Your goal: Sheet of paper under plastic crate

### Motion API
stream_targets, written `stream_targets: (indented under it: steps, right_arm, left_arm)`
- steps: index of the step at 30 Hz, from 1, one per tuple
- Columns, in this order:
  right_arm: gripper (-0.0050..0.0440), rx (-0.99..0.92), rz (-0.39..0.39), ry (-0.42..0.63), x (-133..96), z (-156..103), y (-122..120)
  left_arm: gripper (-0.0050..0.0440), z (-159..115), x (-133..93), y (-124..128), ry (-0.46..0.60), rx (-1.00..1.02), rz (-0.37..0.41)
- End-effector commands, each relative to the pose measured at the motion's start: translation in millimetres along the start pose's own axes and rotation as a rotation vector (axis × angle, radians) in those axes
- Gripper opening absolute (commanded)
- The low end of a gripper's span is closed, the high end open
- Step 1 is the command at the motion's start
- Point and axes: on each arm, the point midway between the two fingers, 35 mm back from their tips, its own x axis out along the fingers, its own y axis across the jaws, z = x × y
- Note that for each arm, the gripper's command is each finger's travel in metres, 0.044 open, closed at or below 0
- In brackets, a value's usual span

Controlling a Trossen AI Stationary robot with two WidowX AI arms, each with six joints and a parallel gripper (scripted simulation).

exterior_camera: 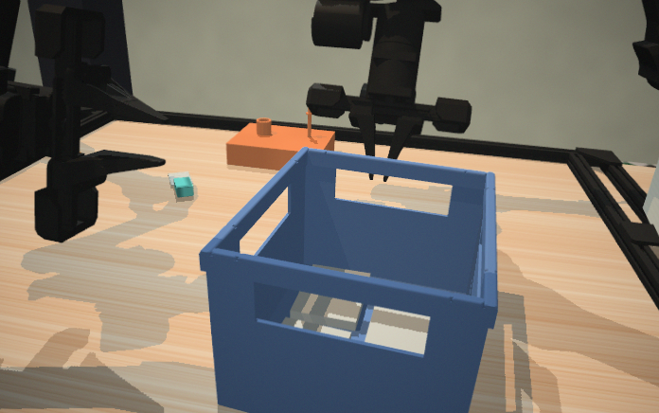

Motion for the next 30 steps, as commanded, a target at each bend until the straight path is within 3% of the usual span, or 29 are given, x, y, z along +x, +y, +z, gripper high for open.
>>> stream_targets:
  steps: [1,8,22,30]
  right_arm:
    - [0.0060,0.018,-0.026,0.015,4,-1,-5]
    - [0.0060,0.018,-0.026,0.015,4,-1,-5]
    - [0.0060,0.018,-0.026,0.015,4,-1,-5]
    - [0.0060,0.018,-0.026,0.015,4,-1,-5]
  left_arm:
    - [0.0150,-2,1,-2,0.012,-0.005,0.013]
    - [0.0150,-1,11,-6,0.001,0.025,0.011]
    - [0.0150,-2,70,-32,-0.058,0.185,-0.013]
    - [0.0150,-2,74,-33,-0.061,0.193,-0.014]
